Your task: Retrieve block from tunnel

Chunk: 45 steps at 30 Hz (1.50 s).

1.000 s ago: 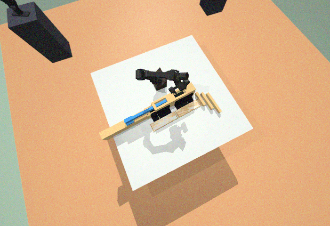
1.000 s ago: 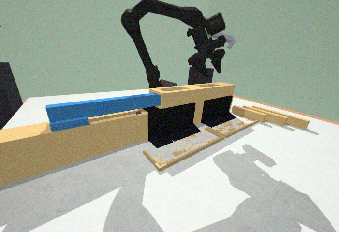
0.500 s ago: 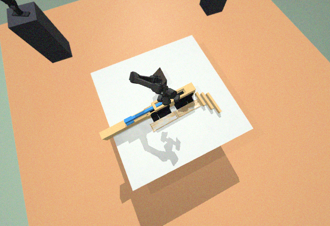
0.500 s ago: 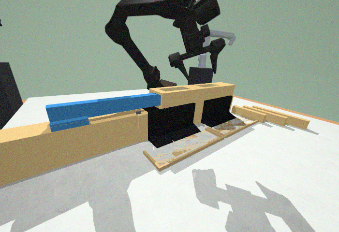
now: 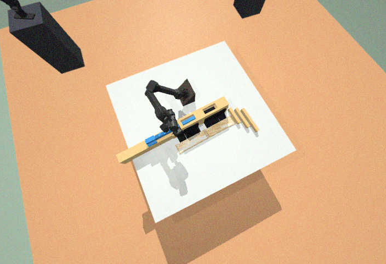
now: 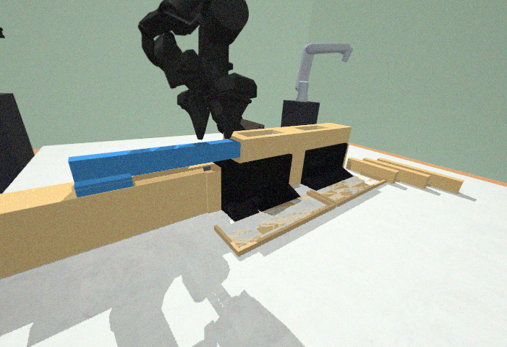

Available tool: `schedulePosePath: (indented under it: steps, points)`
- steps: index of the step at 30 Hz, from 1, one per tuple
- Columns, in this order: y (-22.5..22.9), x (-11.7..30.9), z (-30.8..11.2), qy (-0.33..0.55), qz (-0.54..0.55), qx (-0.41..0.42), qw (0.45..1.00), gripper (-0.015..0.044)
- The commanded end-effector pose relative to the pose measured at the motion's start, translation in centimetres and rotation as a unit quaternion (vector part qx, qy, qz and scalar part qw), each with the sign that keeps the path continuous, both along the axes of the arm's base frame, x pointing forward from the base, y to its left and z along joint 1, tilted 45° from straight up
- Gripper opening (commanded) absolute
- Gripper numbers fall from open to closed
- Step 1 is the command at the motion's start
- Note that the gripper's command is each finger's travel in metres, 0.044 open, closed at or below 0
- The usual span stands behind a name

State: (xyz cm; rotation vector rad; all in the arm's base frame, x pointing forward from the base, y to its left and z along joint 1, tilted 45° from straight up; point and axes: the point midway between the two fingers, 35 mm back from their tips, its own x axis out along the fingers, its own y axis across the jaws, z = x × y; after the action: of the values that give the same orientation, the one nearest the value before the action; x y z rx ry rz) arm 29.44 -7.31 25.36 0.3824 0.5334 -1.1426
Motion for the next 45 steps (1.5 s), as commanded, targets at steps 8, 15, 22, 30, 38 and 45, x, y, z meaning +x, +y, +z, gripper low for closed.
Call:
schedulePosePath:
  steps: [8,15,22,30,38,45]
  points:
    - [-3.0,-1.8,1.6,-0.032,-0.066,-0.004,0.997,0.0440]
    - [-3.7,-1.7,0.9,-0.032,-0.066,-0.004,0.997,0.0440]
    - [-4.5,-1.6,0.1,-0.032,-0.066,-0.004,0.997,0.0440]
    - [-5.4,-1.6,-0.8,-0.032,-0.066,-0.005,0.997,0.0440]
    - [-5.3,-1.5,-0.6,-0.035,-0.067,-0.006,0.997,0.0309]
    - [-5.3,-1.5,-0.6,-0.035,-0.067,-0.006,0.997,0.0125]
